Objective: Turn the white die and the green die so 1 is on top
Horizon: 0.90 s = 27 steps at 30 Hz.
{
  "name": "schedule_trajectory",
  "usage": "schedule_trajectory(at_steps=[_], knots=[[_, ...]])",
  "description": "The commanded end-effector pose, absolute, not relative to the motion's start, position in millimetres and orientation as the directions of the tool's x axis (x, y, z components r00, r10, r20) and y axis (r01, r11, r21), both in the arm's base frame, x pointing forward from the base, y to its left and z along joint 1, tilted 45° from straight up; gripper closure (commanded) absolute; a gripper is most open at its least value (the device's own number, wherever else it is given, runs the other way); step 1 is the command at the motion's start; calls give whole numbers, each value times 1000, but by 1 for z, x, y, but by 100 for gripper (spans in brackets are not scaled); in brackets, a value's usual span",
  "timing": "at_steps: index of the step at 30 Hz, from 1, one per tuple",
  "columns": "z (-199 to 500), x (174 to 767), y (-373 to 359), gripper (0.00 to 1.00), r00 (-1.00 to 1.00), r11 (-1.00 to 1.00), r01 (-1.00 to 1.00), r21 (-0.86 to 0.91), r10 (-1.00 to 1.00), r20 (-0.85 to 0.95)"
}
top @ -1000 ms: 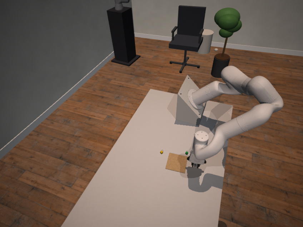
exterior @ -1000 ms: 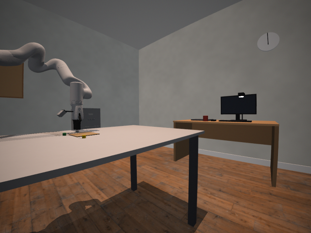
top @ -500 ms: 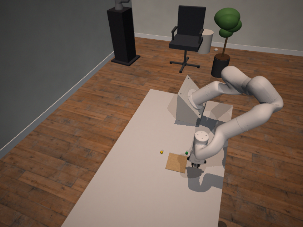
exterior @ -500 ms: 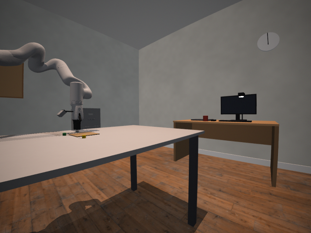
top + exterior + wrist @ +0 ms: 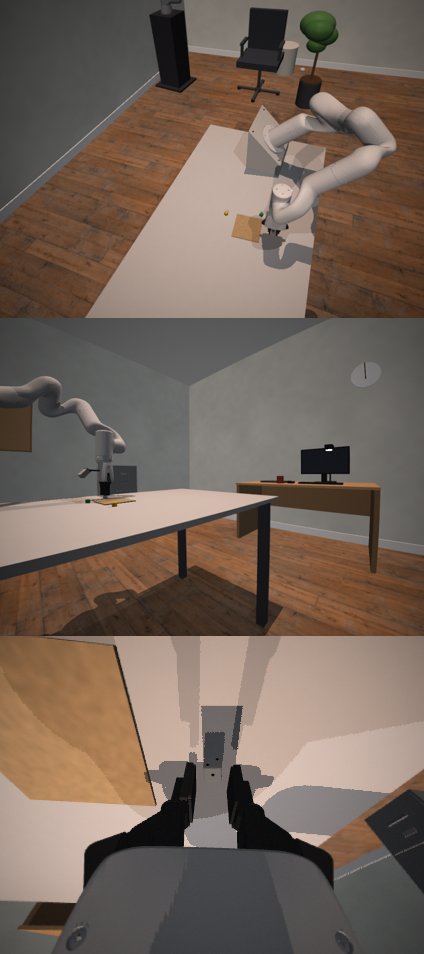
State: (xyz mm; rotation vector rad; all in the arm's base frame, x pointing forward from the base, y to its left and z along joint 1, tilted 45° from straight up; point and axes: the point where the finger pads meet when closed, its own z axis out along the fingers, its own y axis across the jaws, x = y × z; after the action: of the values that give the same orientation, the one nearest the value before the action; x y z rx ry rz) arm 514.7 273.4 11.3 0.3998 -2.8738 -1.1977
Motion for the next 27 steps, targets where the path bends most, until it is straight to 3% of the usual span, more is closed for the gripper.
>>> schedule_trajectory(at_steps=[1,27], knots=[[9,515,276,69,-968,676,-233,699,-233,-96],[-1,514,286,69,-968,676,-233,699,-233,-96]])
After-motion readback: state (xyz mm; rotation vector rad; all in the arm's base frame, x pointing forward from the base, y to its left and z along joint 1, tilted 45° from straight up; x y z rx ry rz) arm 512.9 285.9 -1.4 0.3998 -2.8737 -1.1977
